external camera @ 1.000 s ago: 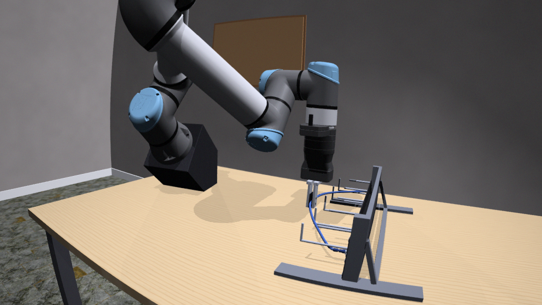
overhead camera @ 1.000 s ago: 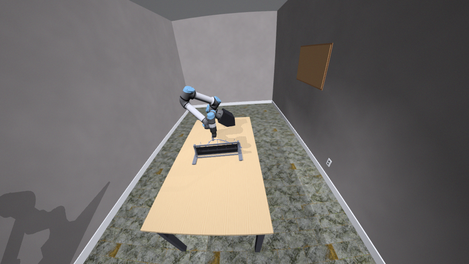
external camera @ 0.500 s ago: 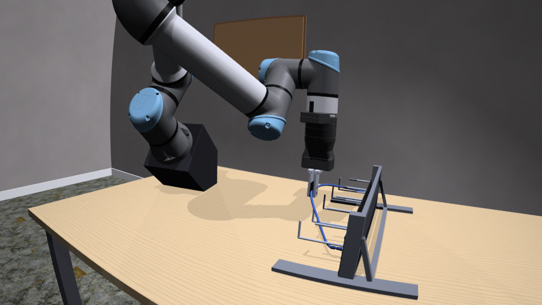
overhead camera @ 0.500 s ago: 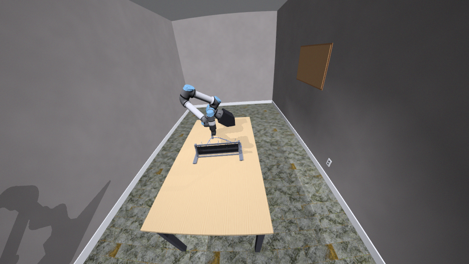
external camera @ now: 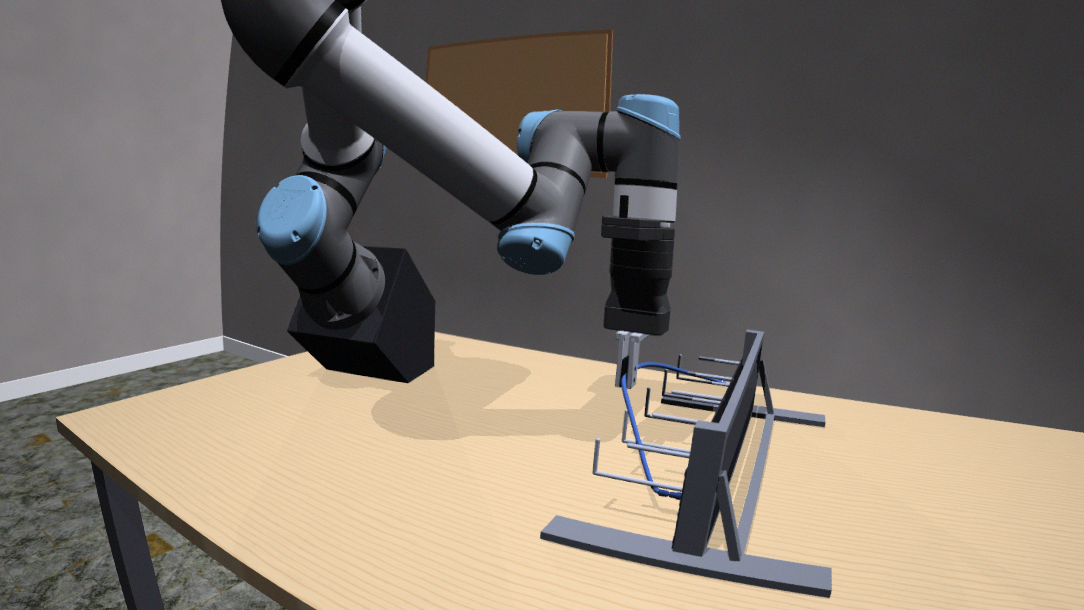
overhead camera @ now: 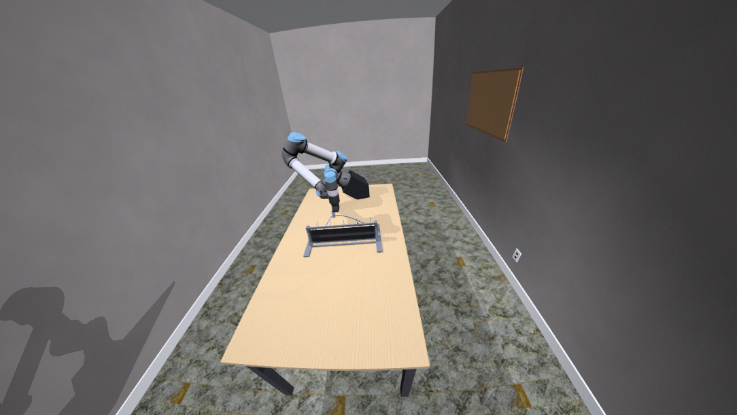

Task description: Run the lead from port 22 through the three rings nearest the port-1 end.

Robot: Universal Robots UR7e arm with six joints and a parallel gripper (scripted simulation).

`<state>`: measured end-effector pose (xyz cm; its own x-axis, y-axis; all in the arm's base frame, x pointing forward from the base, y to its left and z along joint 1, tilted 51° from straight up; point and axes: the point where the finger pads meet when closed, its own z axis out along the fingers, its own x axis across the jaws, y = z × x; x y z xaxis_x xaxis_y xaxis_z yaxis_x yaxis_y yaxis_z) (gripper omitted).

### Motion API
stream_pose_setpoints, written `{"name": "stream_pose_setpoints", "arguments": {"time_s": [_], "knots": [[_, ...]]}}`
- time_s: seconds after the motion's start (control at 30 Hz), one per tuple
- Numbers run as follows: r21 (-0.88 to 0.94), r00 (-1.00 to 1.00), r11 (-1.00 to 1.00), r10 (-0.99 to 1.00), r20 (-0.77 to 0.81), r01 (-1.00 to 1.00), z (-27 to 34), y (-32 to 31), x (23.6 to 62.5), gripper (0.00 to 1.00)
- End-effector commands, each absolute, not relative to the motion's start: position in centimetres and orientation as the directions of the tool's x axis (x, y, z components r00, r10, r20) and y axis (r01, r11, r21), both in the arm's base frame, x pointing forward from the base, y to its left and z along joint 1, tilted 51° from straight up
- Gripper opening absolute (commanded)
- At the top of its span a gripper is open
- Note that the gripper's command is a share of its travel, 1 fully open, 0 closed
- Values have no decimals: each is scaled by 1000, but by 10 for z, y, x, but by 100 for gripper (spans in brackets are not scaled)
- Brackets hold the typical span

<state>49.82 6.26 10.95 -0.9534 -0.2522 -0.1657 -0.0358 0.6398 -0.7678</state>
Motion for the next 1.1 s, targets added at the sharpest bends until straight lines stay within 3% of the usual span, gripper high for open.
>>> {"name": "stream_pose_setpoints", "arguments": {"time_s": [0.0,0.13,1.07], "knots": [[-767,-953,639,-263,-153,-53,110,69,512,0],[-770,-951,634,-276,-138,-72,113,75,534,0],[-770,-951,634,-276,-138,-73,113,75,535,0]]}}
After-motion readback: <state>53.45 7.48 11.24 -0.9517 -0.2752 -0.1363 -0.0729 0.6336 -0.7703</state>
